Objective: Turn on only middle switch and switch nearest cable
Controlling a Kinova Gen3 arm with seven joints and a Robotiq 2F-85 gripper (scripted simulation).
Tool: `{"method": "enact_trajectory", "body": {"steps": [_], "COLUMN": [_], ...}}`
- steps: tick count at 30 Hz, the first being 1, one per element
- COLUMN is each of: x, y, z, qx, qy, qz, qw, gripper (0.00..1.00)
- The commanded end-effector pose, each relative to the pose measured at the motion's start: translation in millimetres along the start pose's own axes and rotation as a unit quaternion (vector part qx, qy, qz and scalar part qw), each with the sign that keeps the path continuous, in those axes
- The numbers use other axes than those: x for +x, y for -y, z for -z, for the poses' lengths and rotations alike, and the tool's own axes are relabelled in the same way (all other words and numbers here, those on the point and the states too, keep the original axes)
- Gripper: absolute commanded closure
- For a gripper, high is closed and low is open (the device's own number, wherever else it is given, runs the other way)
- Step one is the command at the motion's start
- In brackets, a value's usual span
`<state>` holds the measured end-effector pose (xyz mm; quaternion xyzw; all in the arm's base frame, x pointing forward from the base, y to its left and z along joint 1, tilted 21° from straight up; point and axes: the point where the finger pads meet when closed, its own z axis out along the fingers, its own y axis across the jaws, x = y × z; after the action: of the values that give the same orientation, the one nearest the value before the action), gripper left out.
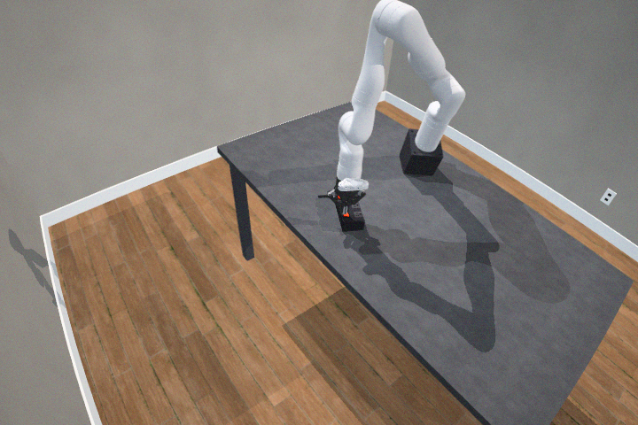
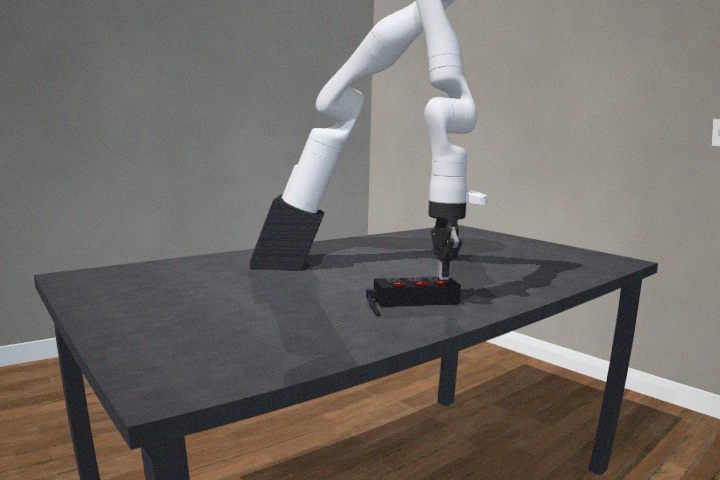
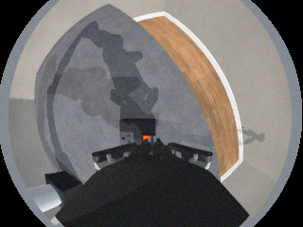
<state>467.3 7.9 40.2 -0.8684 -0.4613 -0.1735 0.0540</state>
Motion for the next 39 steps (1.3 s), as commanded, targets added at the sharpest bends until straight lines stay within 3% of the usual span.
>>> {"method": "enact_trajectory", "body": {"steps": [1, 39], "x": [0.2, -2.3], "y": [-0.1, 1.8], "z": [-0.9, -1.2], "qx": [0.002, 0.002], "qy": [0.000, 0.001], "qz": [-0.001, -0.001], "qw": [1.000, 1.000], "gripper": [1.00, 1.00]}}
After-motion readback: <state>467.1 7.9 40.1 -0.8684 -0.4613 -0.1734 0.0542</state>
